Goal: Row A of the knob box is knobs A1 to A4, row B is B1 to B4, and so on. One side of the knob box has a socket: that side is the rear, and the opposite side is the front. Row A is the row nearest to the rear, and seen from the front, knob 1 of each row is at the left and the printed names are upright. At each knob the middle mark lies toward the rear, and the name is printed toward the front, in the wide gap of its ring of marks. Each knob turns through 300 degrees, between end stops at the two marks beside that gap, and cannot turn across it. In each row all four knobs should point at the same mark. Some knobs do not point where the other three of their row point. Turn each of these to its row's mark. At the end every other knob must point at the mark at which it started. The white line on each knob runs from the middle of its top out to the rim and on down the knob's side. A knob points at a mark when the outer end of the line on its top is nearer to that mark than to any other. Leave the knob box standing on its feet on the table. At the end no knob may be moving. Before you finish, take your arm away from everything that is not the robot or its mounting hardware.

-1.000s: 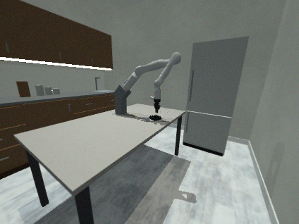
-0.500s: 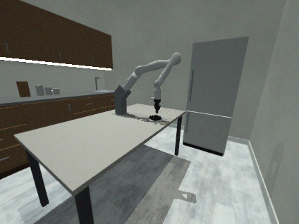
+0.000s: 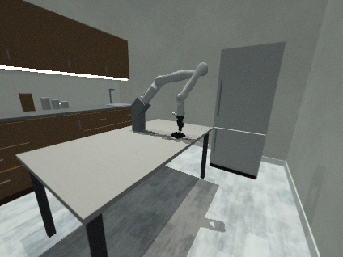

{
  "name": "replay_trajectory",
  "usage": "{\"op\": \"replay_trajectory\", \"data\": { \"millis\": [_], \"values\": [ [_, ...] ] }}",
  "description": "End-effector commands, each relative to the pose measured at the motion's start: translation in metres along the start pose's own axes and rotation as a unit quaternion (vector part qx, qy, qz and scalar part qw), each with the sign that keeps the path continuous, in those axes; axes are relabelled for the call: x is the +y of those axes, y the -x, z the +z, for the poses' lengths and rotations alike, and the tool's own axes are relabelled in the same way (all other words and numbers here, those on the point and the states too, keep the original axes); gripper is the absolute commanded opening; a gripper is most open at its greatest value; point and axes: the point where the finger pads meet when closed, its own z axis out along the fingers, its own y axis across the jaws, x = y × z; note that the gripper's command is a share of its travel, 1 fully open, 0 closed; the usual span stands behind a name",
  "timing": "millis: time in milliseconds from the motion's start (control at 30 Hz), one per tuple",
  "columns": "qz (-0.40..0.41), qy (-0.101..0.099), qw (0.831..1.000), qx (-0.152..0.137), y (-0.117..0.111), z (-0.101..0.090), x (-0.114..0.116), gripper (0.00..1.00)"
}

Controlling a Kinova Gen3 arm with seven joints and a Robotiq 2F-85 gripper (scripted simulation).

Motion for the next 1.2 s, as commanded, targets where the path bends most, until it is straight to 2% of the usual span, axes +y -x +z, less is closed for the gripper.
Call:
{"op": "replay_trajectory", "data": {
  "millis": [0,633,1167],
  "values": [
    [-0.001,0.001,1.0,0.003,-0.002,0.005,0.001,0.19],
    [-0.001,0.001,1.0,0.003,-0.002,0.024,0.001,0.19],
    [-0.001,0.001,1.0,0.003,-0.002,0.028,0.001,0.19]
  ]
}}
